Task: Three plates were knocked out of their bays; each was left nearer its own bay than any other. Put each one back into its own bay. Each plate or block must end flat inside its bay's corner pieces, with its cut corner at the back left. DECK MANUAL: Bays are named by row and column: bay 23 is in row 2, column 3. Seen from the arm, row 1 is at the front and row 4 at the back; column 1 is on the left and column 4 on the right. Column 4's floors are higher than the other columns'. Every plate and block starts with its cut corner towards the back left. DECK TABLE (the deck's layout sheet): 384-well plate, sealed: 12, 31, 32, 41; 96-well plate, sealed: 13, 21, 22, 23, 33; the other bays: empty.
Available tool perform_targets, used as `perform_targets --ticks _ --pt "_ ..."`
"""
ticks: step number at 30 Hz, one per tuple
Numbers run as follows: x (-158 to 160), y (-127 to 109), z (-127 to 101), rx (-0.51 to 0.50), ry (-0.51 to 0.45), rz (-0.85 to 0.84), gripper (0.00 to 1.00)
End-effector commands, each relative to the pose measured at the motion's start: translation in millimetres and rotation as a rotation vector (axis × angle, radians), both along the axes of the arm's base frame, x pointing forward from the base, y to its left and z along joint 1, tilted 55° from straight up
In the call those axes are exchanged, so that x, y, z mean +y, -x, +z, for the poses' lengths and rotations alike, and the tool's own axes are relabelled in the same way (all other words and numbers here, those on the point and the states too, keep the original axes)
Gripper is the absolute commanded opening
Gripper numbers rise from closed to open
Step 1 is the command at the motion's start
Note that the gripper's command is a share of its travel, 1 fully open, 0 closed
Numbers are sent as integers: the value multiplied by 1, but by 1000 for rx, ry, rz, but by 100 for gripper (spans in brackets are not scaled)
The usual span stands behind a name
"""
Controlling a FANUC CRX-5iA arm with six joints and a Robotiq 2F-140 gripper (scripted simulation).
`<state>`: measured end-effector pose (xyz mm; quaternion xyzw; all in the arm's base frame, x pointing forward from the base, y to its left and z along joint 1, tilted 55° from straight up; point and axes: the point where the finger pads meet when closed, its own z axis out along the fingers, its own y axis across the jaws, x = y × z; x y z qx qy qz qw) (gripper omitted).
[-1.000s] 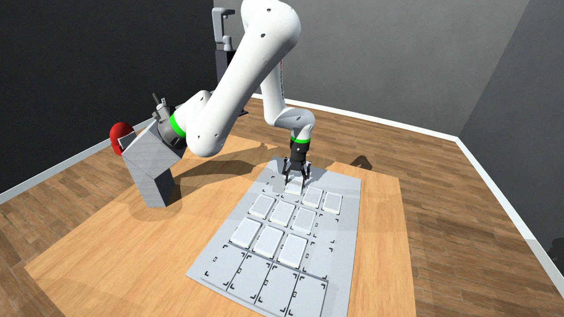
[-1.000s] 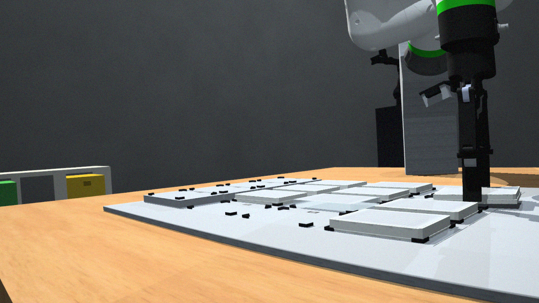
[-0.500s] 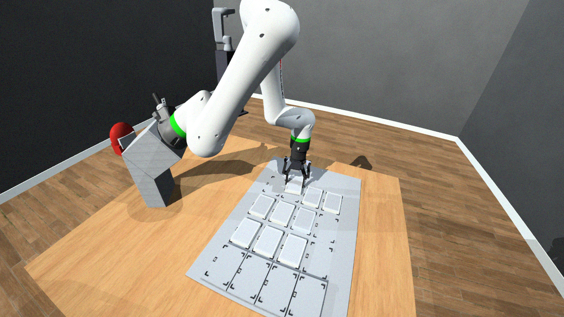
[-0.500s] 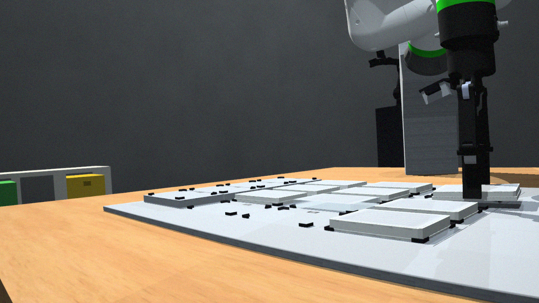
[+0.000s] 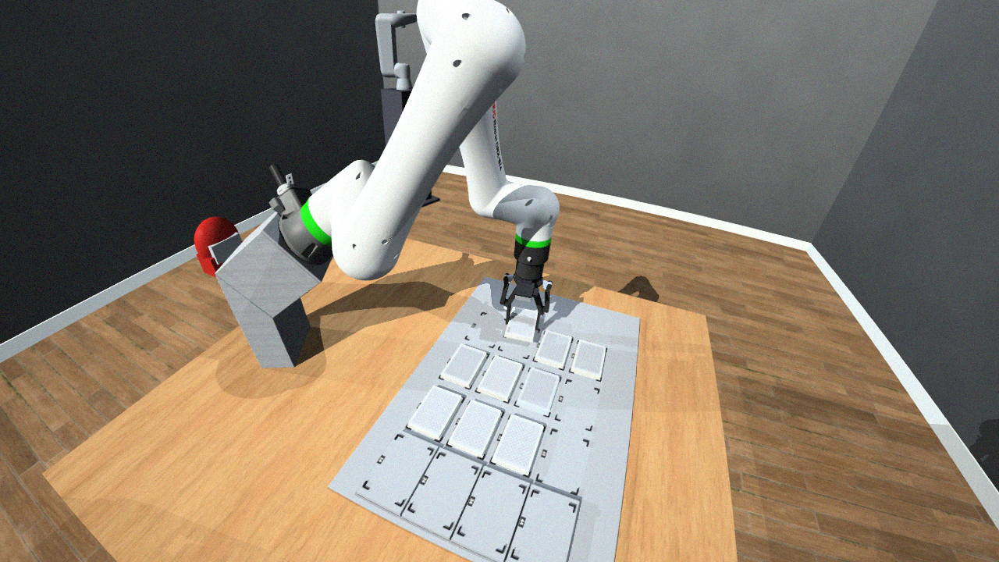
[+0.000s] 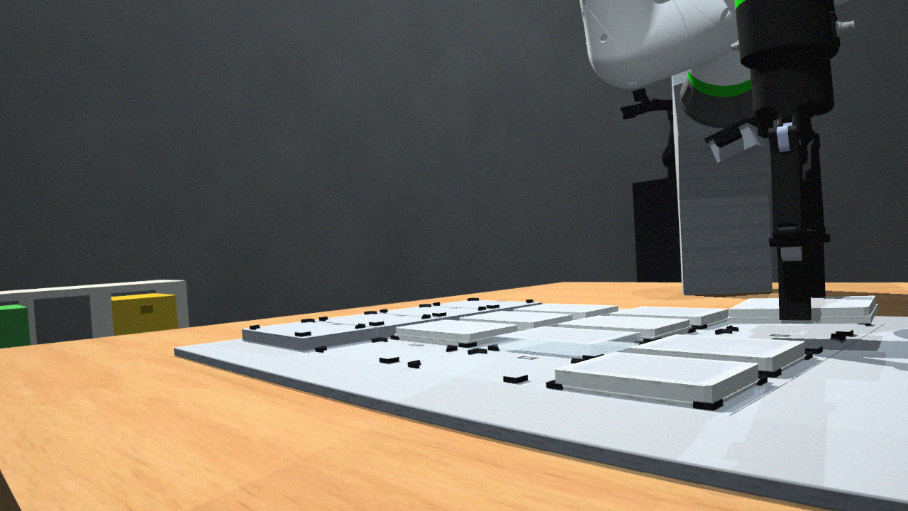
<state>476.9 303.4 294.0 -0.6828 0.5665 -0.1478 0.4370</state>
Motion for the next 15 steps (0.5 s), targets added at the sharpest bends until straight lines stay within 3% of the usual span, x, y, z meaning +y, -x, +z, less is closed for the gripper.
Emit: perform_targets --ticks 1,15 --pt "-1 1 2 -1 -1 0 10" --pt "-7 11 10 -1 -1 0 10"
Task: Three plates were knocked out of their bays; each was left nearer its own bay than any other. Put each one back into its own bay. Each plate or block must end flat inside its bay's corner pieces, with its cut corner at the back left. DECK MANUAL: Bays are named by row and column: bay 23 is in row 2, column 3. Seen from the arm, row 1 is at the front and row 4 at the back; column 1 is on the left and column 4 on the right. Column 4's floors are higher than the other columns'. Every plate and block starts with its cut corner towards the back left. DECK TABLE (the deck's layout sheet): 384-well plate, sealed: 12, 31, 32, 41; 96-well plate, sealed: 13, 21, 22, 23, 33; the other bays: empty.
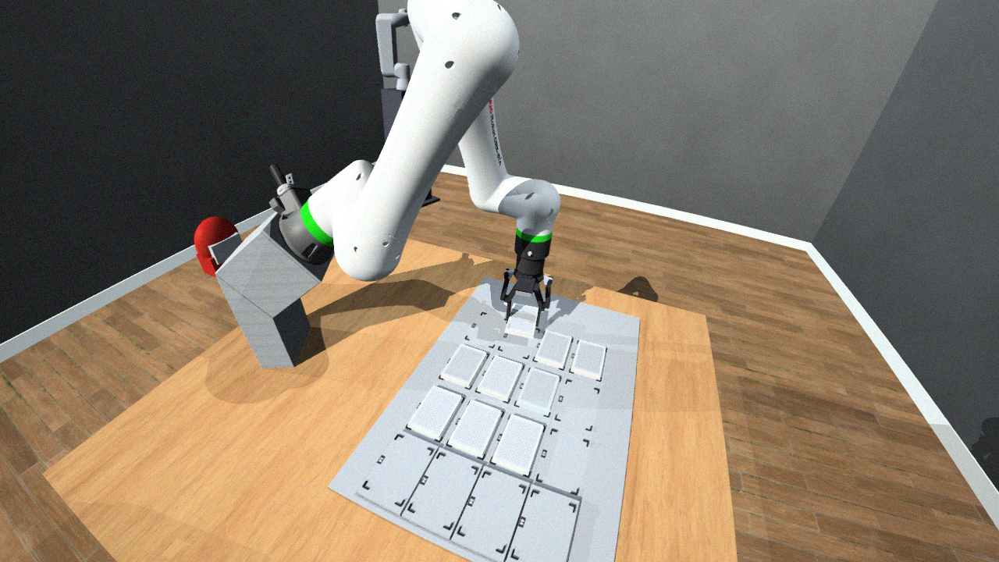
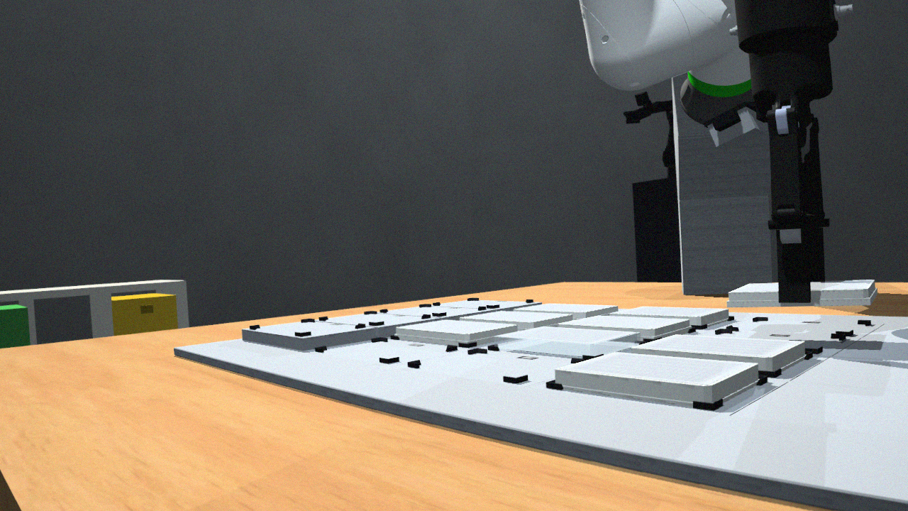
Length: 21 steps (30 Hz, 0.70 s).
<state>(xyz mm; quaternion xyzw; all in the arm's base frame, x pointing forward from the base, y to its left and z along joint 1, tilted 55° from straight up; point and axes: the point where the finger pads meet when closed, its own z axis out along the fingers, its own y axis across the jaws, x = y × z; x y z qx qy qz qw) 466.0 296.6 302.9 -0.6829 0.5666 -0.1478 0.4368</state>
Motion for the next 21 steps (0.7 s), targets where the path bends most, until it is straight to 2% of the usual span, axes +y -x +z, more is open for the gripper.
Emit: perform_targets --ticks 1,7,16,21 --pt "0 0 1 -1 -1 0 10" --pt "-12 -5 -3 61 -102 -83 10" --pt "-35 -14 -9 61 -102 -84 10" --pt "-36 -15 -10 61 -102 -84 10"
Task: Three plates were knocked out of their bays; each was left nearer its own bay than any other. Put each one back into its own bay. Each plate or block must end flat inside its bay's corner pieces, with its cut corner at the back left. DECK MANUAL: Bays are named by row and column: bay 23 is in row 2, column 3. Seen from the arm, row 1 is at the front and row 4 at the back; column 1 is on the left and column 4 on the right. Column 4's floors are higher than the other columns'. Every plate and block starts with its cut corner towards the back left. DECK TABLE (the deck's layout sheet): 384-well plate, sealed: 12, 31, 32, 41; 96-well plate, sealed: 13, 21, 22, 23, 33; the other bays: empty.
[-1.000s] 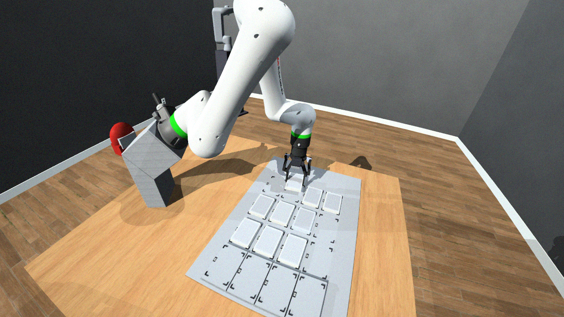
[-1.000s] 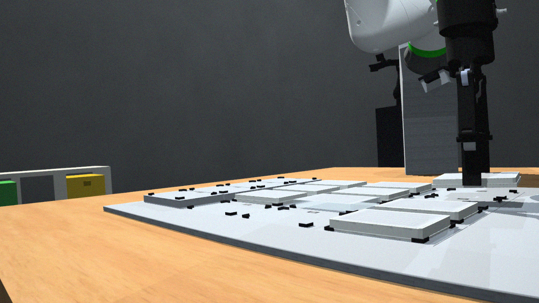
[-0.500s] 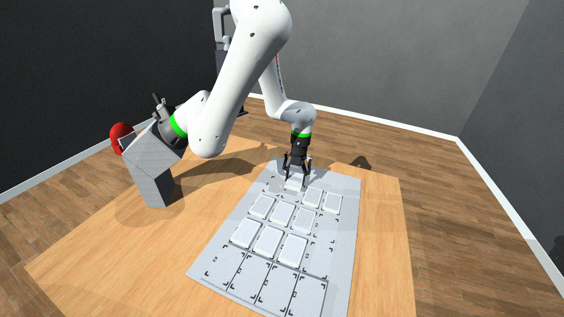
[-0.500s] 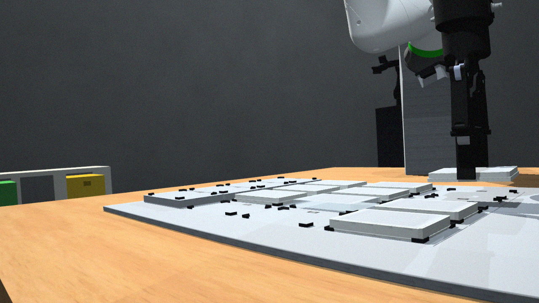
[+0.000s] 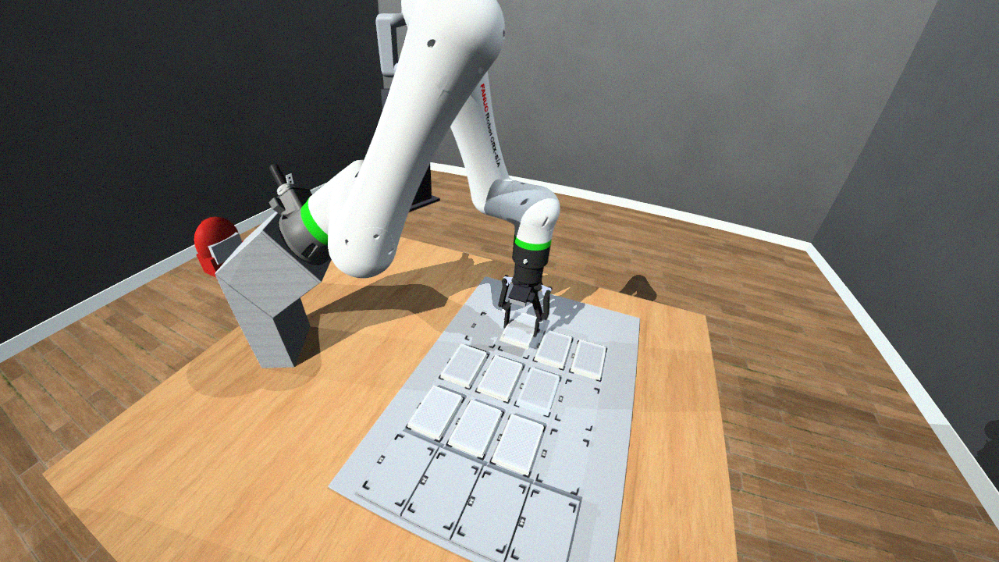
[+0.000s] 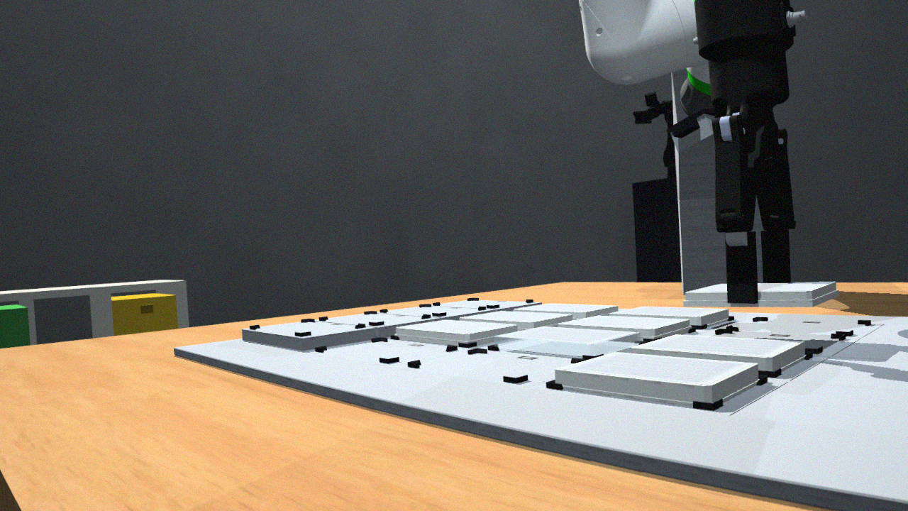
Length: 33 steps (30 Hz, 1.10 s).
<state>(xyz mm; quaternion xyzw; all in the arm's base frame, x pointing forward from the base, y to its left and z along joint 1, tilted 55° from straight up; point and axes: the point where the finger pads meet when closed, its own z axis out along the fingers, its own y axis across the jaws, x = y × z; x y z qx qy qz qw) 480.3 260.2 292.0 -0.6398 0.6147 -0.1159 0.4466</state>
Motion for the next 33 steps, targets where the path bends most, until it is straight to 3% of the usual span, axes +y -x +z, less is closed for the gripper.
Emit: perform_targets --ticks 1,33 --pt "0 0 1 -1 -1 0 10" --pt "12 -17 -13 -1 -1 0 10"
